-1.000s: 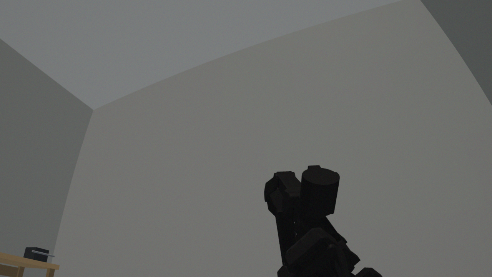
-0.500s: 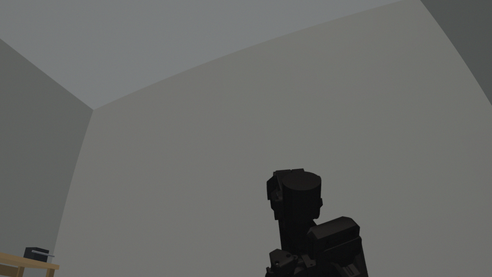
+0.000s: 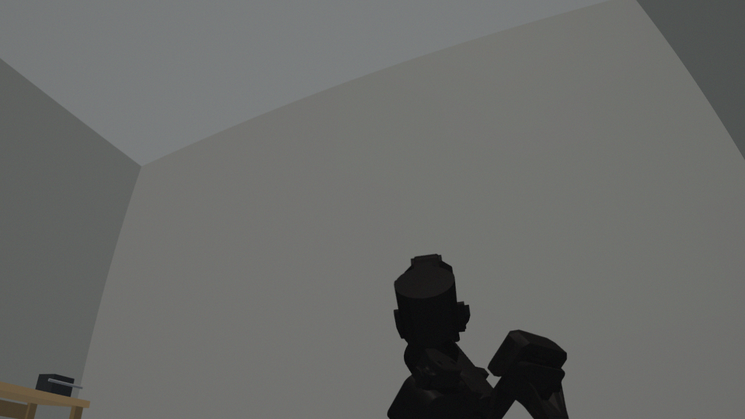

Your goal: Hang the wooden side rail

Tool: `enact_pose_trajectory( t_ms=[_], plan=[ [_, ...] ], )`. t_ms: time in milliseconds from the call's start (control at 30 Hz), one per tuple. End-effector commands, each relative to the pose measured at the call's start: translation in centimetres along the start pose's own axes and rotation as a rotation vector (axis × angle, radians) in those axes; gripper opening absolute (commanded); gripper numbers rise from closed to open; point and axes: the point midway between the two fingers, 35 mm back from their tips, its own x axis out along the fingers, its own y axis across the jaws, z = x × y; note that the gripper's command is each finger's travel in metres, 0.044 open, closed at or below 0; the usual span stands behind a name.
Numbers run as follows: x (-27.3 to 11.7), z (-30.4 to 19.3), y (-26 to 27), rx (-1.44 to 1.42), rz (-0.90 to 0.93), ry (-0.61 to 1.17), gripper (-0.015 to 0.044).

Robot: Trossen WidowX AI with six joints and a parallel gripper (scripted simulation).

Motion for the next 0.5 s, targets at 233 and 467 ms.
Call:
enact_pose_trajectory(
  t_ms=[233, 467],
  plan=[
    [-0.5, 2.0, -0.8, -0.908, 0.107, -0.007, 0.0440],
    [-0.8, 2.8, -1.3, -1.269, 0.148, -0.045, 0.0440]
  ],
)
